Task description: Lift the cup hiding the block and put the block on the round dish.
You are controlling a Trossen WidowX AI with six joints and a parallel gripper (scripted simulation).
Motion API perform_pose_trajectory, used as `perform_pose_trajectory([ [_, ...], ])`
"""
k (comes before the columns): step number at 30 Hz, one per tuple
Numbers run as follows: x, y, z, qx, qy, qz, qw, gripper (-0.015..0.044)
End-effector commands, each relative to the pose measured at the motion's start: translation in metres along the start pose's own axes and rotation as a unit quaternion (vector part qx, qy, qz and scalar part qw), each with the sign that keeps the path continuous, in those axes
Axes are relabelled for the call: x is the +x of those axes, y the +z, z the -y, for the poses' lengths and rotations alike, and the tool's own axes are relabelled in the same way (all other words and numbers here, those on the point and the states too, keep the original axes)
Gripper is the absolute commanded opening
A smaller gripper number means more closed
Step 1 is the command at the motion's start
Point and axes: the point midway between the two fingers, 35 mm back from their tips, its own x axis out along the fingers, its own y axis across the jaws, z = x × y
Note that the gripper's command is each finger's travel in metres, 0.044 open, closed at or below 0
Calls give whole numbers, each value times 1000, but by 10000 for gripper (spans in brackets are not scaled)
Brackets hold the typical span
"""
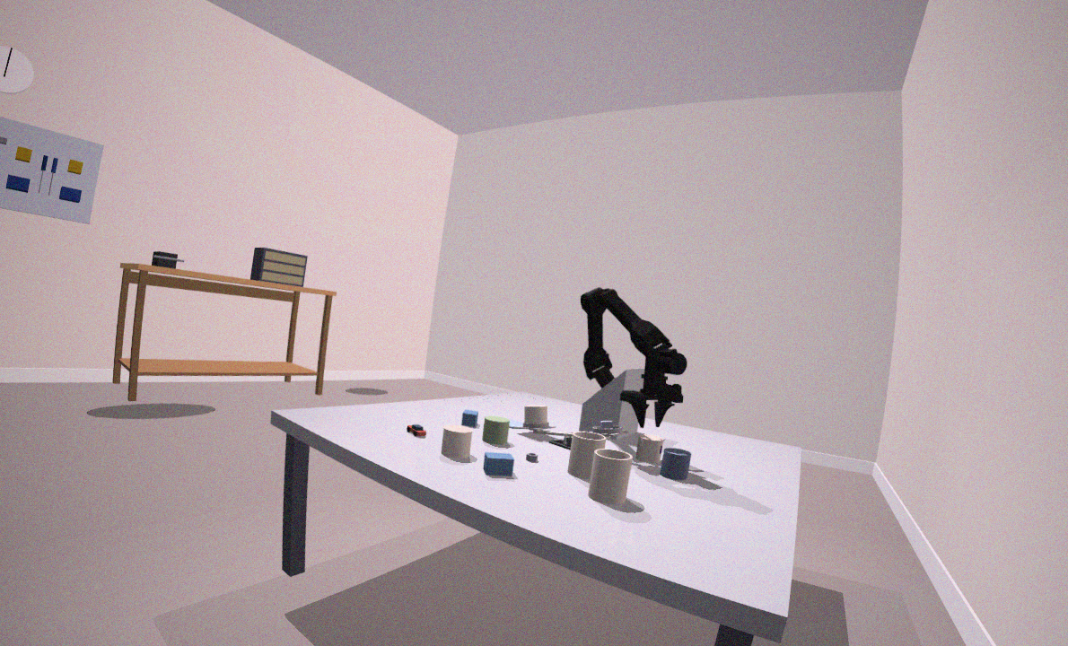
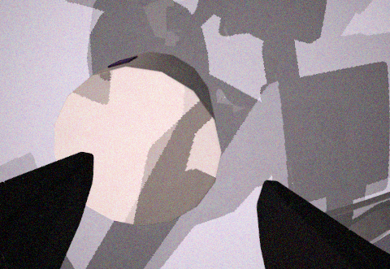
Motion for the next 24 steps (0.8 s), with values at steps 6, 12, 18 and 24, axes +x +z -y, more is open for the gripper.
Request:
perform_pose_trajectory([
  [6, -8, -5, 17, 155, -4, -2, 988, 260],
  [12, -12, -9, 29, 257, -7, -3, 966, 260],
  [18, -17, -12, 39, 357, -9, -3, 934, 260],
  [24, -21, -16, 50, 452, -11, -4, 892, 260],
])
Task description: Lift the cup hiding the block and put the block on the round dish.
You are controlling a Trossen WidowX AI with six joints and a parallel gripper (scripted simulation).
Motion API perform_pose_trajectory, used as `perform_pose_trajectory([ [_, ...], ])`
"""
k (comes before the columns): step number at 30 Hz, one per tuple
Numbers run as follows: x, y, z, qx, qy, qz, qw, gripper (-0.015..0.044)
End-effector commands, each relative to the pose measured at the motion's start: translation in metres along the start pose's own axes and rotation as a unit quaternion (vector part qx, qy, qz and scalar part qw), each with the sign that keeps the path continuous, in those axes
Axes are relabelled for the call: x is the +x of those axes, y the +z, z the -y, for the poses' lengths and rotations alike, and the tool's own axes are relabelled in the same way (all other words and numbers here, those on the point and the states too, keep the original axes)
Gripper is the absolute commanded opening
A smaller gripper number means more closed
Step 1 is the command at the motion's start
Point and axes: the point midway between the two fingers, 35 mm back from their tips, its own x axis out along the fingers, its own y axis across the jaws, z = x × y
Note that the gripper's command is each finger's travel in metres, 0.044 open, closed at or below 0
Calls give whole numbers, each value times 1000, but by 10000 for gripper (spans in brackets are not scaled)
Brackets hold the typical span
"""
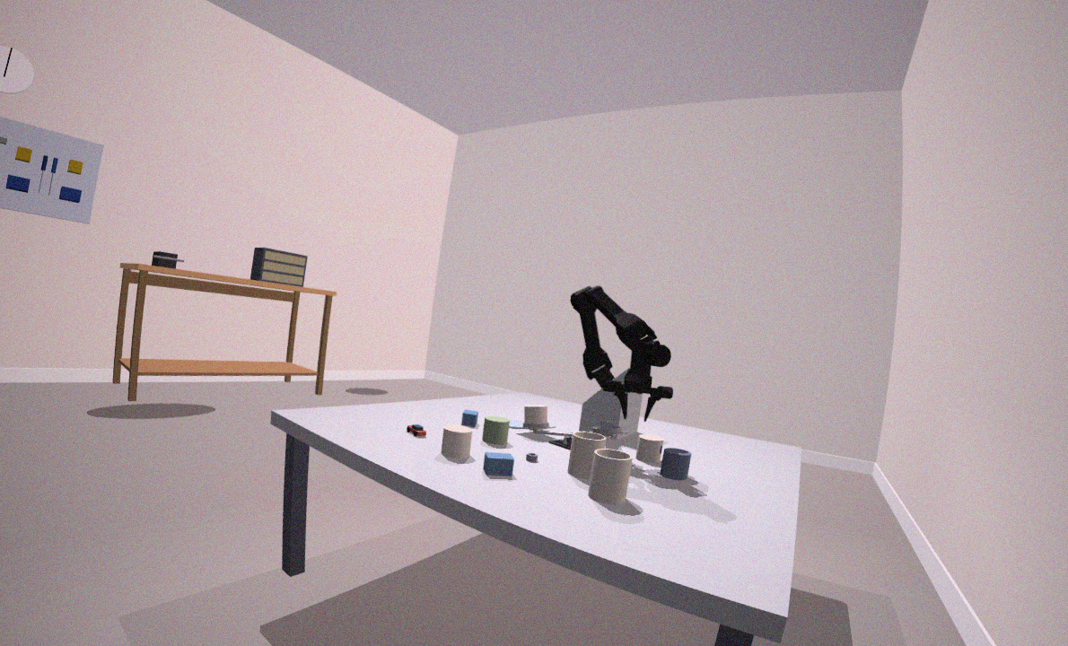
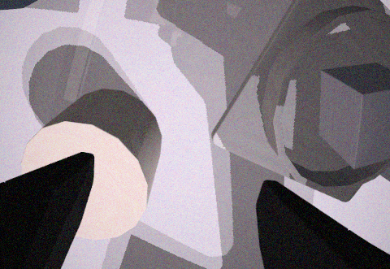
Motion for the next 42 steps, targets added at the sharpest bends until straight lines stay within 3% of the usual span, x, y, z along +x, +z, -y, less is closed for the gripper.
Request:
perform_pose_trajectory([
  [1, -3, 4, 8, 70, -3, 0, 998, 260],
  [16, -12, 17, 35, 324, -11, 1, 946, 260],
  [32, -21, 28, 66, 571, -20, 7, 820, 260],
  [42, -11, 28, 69, 592, -21, 8, 805, 260],
])
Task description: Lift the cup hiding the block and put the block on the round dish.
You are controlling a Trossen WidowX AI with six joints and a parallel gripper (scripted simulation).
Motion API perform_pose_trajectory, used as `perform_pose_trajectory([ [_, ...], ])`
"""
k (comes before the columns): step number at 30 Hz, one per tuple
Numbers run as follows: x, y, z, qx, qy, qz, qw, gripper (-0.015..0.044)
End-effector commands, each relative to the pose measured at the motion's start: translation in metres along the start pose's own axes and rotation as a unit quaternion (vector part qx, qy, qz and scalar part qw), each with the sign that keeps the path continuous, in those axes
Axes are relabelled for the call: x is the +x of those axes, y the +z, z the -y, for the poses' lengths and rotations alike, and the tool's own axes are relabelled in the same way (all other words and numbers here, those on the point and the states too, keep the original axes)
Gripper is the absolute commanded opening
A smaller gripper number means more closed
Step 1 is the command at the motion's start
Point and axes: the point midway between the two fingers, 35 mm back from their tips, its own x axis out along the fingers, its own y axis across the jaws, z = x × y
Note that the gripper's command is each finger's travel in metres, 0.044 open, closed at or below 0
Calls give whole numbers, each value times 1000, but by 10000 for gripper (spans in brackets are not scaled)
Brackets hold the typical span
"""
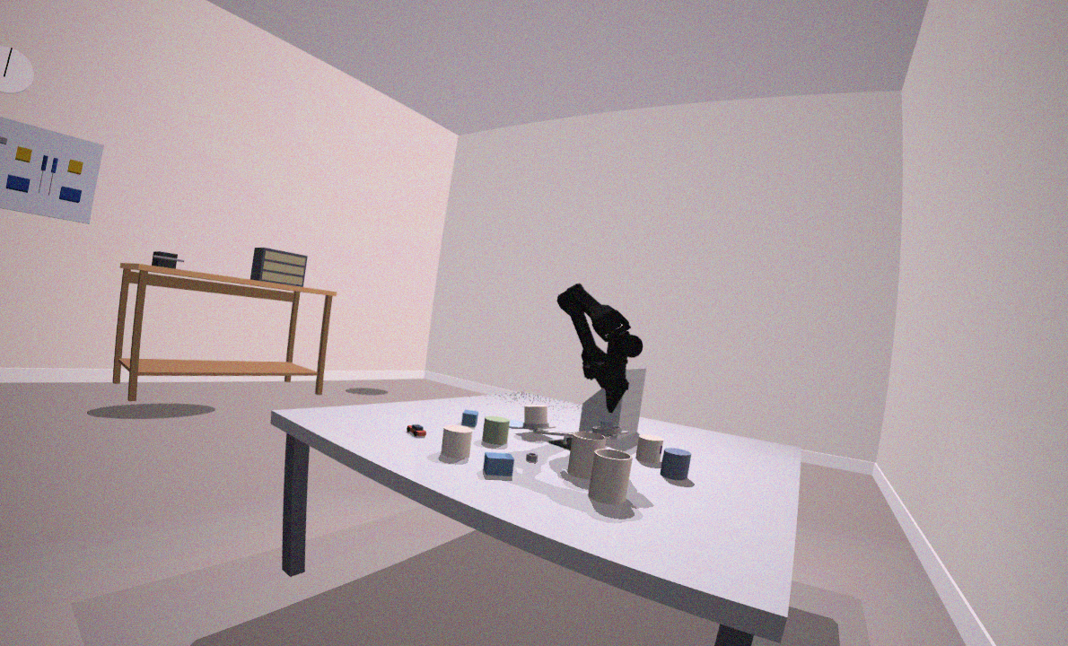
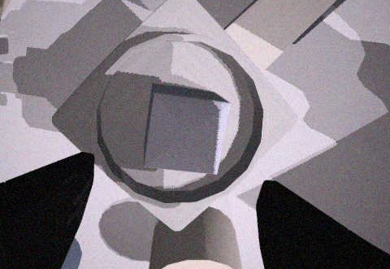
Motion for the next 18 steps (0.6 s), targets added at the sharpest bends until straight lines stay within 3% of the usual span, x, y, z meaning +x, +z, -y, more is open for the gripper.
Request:
perform_pose_trajectory([
  [1, 12, 1, 0, 5, -1, 1, 1000, 260],
  [18, 36, 1, 0, 5, -1, 1, 1000, 260],
])
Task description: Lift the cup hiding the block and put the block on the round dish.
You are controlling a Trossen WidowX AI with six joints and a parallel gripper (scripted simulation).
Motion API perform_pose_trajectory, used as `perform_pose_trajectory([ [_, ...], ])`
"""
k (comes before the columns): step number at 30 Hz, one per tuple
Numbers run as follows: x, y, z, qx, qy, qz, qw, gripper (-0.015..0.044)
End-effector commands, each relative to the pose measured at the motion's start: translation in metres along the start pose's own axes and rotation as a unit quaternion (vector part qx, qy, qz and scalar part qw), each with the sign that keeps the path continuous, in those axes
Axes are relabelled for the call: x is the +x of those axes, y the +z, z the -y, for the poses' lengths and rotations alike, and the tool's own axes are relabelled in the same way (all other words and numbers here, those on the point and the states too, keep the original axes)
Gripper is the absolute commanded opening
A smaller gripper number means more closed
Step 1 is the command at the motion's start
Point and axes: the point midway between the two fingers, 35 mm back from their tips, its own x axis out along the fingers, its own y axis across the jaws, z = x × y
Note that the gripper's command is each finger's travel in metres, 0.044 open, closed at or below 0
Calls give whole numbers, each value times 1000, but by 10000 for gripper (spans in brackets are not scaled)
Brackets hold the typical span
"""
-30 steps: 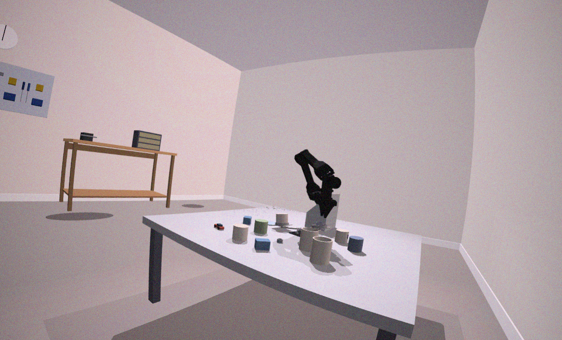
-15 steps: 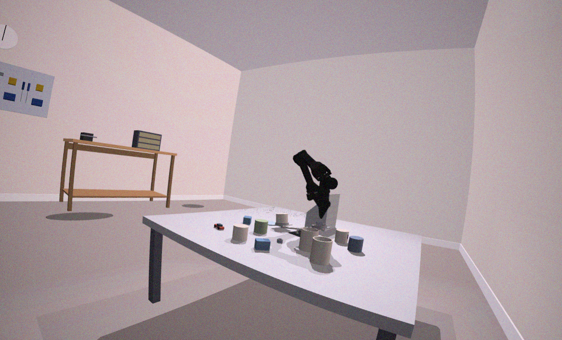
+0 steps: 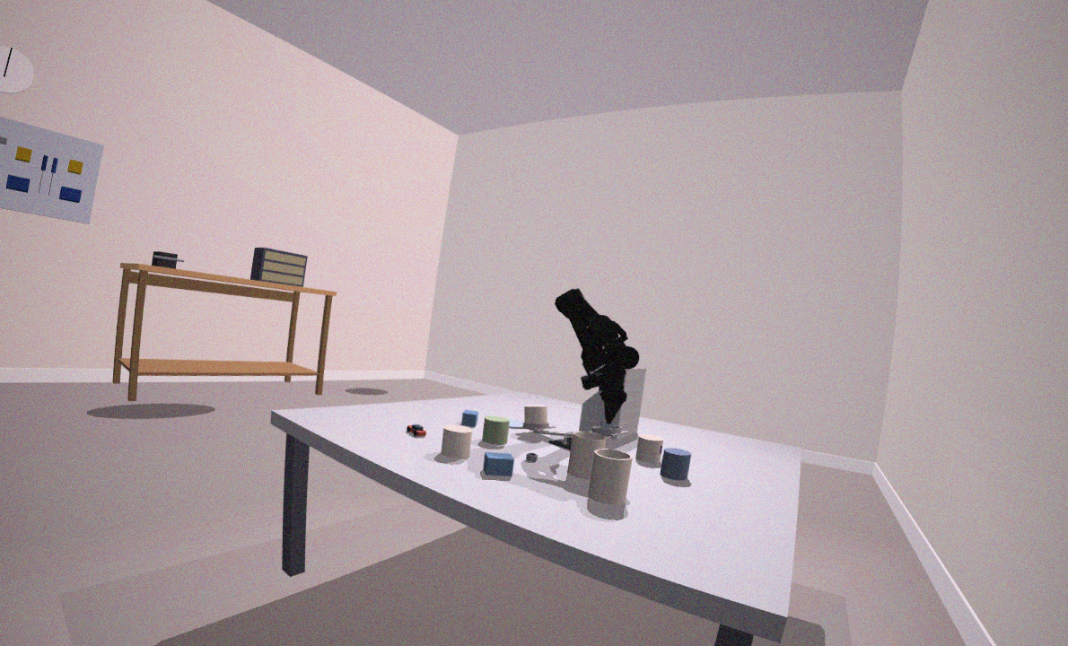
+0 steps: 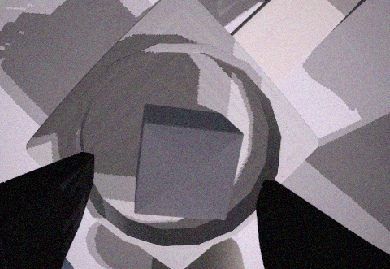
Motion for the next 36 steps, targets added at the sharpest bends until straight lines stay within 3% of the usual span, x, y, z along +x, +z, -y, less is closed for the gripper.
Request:
perform_pose_trajectory([
  [1, 8, 0, 1, -1, -1, 1, 1000, 260],
  [11, 21, 1, 1, -1, -1, 2, 1000, 260],
  [15, 21, 1, 1, -1, -1, 2, 1000, 155],
  [22, 21, 1, 1, -1, -1, 2, 1000, 108],
  [24, 20, 1, 1, -1, -1, 2, 1000, 56],
  [26, 11, 0, 0, -1, -1, 1, 1000, 3],
  [36, -63, 0, -1, -2, 0, 0, 1000, 0],
])
